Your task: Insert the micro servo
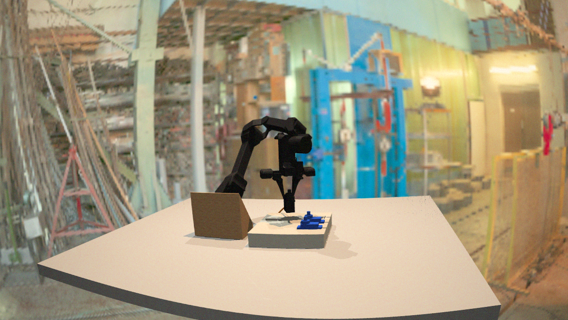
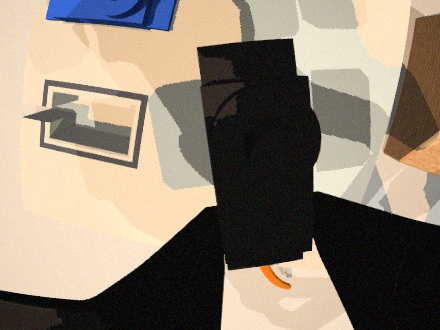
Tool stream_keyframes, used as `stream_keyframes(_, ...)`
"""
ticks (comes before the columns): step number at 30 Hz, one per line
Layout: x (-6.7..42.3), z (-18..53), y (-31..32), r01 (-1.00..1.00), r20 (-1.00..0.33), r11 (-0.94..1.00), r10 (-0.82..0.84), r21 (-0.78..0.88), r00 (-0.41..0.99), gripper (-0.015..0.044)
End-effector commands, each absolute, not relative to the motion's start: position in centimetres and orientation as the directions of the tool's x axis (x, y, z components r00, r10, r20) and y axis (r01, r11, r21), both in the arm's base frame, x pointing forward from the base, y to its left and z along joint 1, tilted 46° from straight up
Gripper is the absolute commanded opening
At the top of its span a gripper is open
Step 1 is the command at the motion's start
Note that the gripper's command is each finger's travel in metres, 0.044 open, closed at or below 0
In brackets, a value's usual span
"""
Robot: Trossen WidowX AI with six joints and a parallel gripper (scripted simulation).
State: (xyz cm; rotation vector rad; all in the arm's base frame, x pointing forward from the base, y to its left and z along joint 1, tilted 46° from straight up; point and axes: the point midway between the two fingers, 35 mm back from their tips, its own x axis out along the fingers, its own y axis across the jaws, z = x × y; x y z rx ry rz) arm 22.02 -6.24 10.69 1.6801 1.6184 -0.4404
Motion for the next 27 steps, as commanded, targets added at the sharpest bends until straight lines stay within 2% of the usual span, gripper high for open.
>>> stream_keyframes(1,22.02,10.81,-6.18,0.982,-0.698,-0.017,0.702,0.188,0.145,0.0000)
stream_keyframes(14,22.02,10.81,-6.18,0.936,-0.697,-0.326,0.702,-0.133,0.145,0.0000)
stream_keyframes(27,22.02,10.81,-6.18,0.702,-0.697,-0.570,0.702,-0.427,0.145,0.0000)
